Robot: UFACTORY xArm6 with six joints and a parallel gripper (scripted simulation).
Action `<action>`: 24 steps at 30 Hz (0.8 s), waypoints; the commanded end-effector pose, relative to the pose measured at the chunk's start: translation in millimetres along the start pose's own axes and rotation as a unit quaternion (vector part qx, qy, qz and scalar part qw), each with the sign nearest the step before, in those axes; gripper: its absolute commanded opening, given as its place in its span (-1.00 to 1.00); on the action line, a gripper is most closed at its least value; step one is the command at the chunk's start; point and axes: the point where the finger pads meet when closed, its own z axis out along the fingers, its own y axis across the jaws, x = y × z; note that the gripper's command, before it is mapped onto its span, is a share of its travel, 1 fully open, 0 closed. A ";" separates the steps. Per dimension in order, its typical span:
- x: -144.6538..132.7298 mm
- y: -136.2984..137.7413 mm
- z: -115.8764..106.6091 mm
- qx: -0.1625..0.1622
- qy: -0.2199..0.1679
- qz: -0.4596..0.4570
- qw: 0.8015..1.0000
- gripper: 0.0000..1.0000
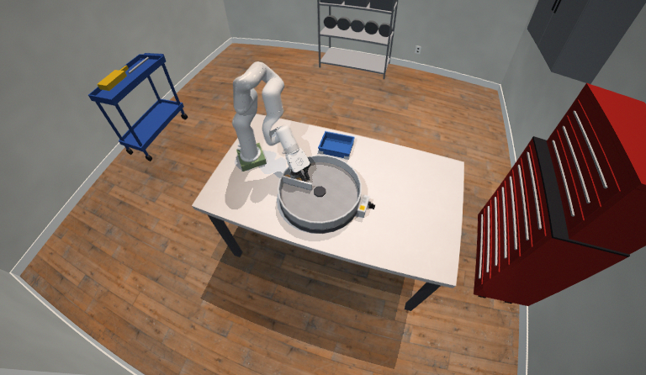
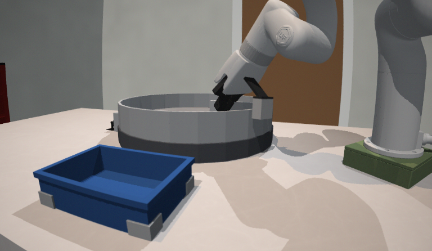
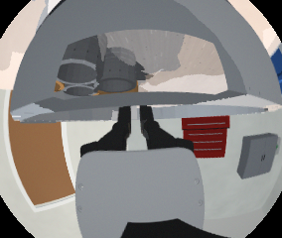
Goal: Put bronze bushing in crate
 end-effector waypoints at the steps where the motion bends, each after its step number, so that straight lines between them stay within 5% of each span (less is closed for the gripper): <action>1: 1.9 0.4 3.5 -0.001 -0.002 0.000 1.000 -0.73; 13: 2.0 0.4 3.6 -0.001 -0.002 0.000 1.000 -0.73; 14: 2.0 0.4 3.6 -0.001 -0.002 0.000 1.000 -1.00; 24: 2.0 0.4 3.6 -0.001 -0.002 0.000 1.000 -1.00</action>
